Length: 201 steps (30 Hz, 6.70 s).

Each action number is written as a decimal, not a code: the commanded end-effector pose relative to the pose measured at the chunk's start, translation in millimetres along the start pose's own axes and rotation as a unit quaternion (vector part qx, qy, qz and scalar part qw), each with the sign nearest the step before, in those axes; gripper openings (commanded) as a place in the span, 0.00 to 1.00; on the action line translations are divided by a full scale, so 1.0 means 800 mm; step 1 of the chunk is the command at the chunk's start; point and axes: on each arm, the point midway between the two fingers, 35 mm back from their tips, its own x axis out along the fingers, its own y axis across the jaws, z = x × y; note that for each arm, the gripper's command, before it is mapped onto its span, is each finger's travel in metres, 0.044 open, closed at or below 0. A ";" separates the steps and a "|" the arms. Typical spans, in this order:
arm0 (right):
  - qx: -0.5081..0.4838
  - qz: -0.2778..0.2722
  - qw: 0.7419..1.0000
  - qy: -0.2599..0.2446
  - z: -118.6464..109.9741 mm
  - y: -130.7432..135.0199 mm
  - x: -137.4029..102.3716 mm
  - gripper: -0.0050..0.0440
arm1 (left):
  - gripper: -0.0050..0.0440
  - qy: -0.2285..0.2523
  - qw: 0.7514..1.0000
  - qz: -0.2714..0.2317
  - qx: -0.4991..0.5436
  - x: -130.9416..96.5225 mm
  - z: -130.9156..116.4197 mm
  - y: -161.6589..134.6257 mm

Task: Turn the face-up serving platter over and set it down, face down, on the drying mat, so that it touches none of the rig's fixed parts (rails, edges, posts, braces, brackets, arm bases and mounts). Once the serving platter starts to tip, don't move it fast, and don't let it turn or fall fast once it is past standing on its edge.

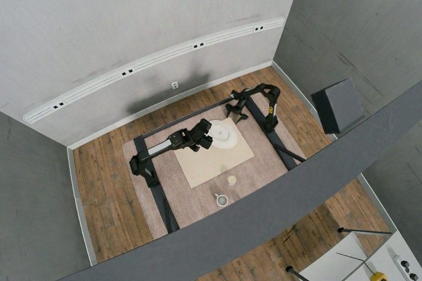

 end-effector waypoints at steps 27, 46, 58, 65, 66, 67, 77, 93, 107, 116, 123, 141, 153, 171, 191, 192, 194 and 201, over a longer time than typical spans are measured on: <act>-0.010 -0.012 1.000 0.002 -0.005 -0.010 -0.014 0.92 | 0.43 0.002 1.000 0.004 -0.005 -0.002 -0.003 0.003; -0.016 -0.018 1.000 0.004 -0.003 -0.012 -0.050 0.92 | 0.43 0.002 1.000 0.004 -0.005 -0.002 -0.003 0.003; -0.017 -0.020 1.000 0.006 -0.003 -0.011 -0.102 0.92 | 0.43 0.002 1.000 0.004 -0.005 -0.002 -0.003 0.003; -0.016 -0.015 1.000 0.007 -0.003 -0.008 -0.135 0.92 | 0.43 0.002 1.000 0.004 -0.005 -0.002 -0.003 0.003; -0.016 -0.014 1.000 0.007 -0.003 -0.008 -0.139 0.92 | 0.43 0.002 1.000 0.004 -0.005 -0.002 -0.003 0.003; -0.009 -0.009 1.000 0.004 -0.006 -0.006 -0.128 0.92 | 0.43 0.002 1.000 0.004 -0.005 -0.002 -0.003 0.003; -0.009 -0.007 1.000 0.002 -0.003 0.000 -0.137 0.92 | 0.43 0.002 1.000 0.004 -0.005 -0.002 -0.003 0.003; -0.026 -0.025 0.996 0.077 0.033 -0.011 -0.107 0.92 | 0.43 -0.049 0.992 0.058 -0.105 -0.030 0.003 0.005; -0.053 -0.115 0.984 0.122 0.110 -0.022 -0.070 0.92 | 0.43 -0.127 0.954 0.114 -0.247 -0.057 0.009 0.003; -0.060 -0.220 0.972 0.063 0.208 -0.010 -0.051 0.92 | 0.43 -0.211 0.896 0.143 -0.364 -0.083 0.010 -0.008; -0.057 -0.249 0.967 0.023 0.244 0.002 -0.049 0.92 | 0.43 -0.239 0.873 0.150 -0.397 -0.091 0.011 -0.012; 0.017 -0.280 0.926 -0.253 0.392 0.101 -0.079 0.92 | 0.43 -0.373 0.750 0.151 -0.526 -0.131 0.008 -0.040; 0.091 -0.217 0.883 -0.405 0.442 0.165 -0.116 0.92 | 0.43 -0.441 0.678 0.136 -0.572 -0.152 0.006 -0.057; 0.077 -0.215 0.882 -0.412 0.452 0.164 -0.129 0.92 | 0.43 -0.430 0.688 0.132 -0.569 -0.143 0.007 -0.060; 0.081 -0.213 0.884 -0.409 0.452 0.163 -0.126 0.92 | 0.43 -0.436 0.682 0.135 -0.572 -0.150 0.006 -0.053; 0.082 -0.213 0.884 -0.409 0.452 0.163 -0.125 0.92 | 0.43 -0.436 0.682 0.135 -0.571 -0.151 0.006 -0.052; 0.082 -0.213 0.884 -0.409 0.452 0.163 -0.125 0.92 | 0.43 -0.437 0.682 0.136 -0.571 -0.151 0.006 -0.051; 0.081 -0.213 0.883 -0.409 0.452 0.163 -0.126 0.92 | 0.43 -0.437 0.681 0.136 -0.571 -0.152 0.006 -0.051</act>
